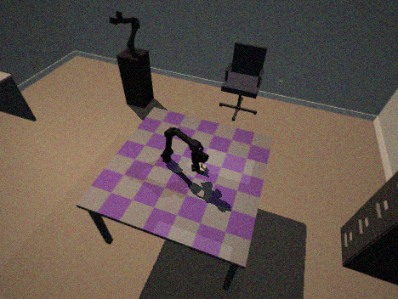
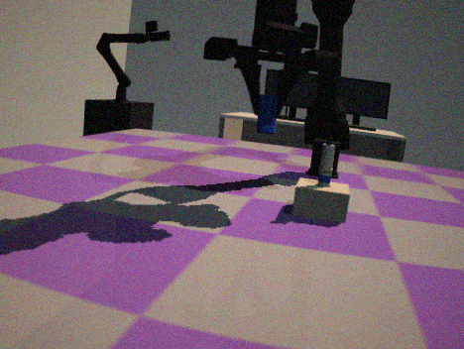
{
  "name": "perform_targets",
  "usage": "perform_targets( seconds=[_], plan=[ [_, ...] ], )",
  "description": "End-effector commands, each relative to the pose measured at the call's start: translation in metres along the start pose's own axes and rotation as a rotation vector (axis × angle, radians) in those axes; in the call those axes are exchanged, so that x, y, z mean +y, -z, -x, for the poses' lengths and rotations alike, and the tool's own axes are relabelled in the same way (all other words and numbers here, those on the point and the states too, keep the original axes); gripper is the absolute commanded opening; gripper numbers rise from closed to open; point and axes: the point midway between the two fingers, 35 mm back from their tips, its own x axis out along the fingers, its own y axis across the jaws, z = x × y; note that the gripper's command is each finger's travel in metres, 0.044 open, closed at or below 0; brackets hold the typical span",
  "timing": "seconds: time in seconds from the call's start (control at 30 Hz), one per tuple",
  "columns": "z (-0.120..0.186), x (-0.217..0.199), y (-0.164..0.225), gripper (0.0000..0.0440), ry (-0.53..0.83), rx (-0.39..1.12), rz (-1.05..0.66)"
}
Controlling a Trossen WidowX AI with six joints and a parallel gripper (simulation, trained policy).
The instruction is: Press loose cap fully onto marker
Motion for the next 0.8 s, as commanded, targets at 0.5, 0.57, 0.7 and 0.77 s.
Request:
perform_targets(
  seconds=[0.5,0.57,0.7,0.77],
  plan=[
    [0.021,0.055,-0.052,0.0,-0.028,-0.007,0.026],
    [0.023,0.061,-0.055,0.0,-0.03,-0.002,0.029],
    [0.025,0.071,-0.058,0.0,-0.034,0.008,0.031],
    [0.025,0.074,-0.059,0.0,-0.036,0.016,0.03]
  ],
)
